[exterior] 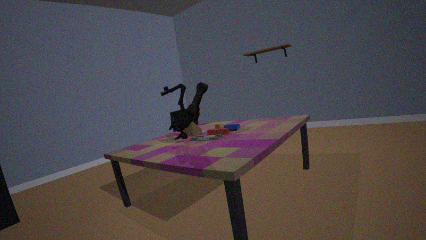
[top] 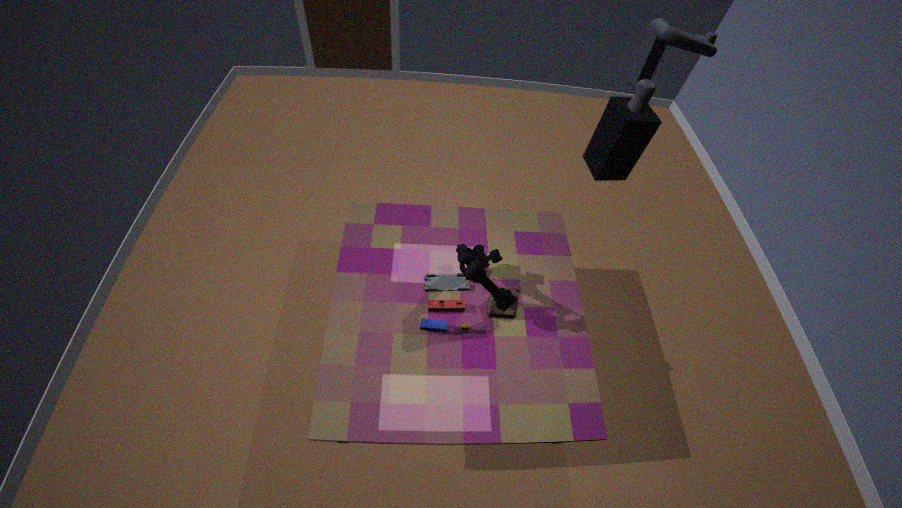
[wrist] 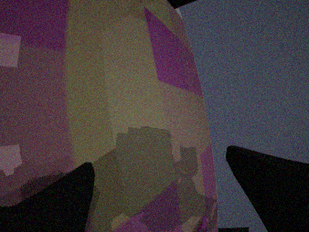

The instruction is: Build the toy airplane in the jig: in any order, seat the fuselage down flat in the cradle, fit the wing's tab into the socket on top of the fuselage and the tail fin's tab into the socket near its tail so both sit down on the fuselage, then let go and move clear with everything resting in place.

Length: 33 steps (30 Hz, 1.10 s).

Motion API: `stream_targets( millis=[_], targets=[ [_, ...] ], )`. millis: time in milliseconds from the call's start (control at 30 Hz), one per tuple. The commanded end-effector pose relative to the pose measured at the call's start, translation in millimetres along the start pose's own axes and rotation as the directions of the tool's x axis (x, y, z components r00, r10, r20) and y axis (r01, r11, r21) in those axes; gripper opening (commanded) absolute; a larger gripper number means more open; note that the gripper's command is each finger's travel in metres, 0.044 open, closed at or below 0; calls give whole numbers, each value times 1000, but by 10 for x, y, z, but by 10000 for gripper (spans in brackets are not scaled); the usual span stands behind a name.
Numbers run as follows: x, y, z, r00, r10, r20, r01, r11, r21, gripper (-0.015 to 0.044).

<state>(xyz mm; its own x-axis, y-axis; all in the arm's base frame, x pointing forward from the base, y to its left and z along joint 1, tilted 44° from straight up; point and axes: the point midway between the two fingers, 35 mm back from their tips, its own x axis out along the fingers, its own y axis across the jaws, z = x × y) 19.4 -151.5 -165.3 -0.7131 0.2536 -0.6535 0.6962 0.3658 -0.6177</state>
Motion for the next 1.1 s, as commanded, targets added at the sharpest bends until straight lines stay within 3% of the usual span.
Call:
stream_targets(
  millis=[0,133,267,433,600,1067],
  targets=[
    [1,-60,62,930,312,-195,-368,796,-481,440],
    [-11,-131,111,839,483,-250,-513,550,-659,440],
    [-24,-203,155,755,600,-264,-550,361,-753,440],
    [-50,-311,211,641,721,-263,-501,133,-855,440],
    [-75,-417,256,541,804,-248,-345,-57,-937,440],
    [-78,-434,263,526,814,-245,-320,-77,-944,440]
  ],
)
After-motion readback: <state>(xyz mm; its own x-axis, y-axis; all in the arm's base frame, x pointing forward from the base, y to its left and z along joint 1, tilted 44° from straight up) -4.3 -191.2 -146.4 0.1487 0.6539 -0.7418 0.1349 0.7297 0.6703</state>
